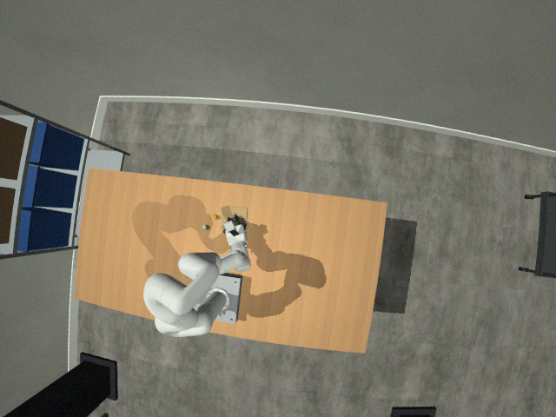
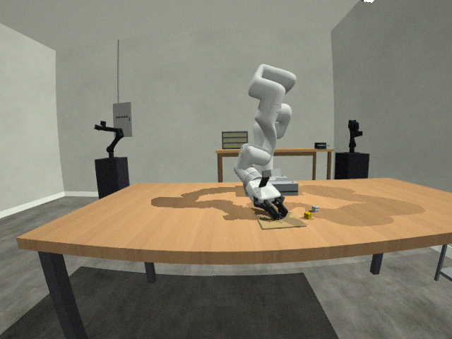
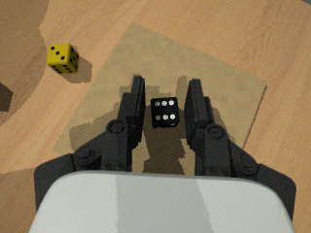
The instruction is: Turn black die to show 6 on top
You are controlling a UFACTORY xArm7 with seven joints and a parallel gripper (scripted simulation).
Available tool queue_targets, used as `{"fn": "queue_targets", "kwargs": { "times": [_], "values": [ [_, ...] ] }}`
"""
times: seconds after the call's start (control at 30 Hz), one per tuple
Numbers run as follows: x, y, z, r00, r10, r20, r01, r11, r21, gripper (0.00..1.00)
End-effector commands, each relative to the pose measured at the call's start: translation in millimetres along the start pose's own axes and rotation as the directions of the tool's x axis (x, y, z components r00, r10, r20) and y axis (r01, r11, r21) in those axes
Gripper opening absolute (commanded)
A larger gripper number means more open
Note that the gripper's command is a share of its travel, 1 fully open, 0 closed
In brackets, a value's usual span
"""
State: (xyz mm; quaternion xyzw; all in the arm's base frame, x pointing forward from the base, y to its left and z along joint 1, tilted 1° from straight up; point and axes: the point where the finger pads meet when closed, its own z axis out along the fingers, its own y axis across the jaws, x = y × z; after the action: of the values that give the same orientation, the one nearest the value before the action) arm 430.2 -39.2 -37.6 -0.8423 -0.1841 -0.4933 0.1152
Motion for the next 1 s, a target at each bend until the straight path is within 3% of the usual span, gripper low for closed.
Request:
{"fn": "queue_targets", "kwargs": {
  "times": [0.0,0.63,0.97],
  "values": [
    [1.1,0.7,0.1,1.000,-0.001,-0.002,0.001,1.000,-0.001,0.36],
    [1.1,0.7,-0.8,1.000,-0.001,-0.002,0.001,1.000,-0.001,0.36],
    [1.1,0.7,-22.5,1.000,-0.001,-0.002,0.001,1.000,-0.001,0.36]
  ]
}}
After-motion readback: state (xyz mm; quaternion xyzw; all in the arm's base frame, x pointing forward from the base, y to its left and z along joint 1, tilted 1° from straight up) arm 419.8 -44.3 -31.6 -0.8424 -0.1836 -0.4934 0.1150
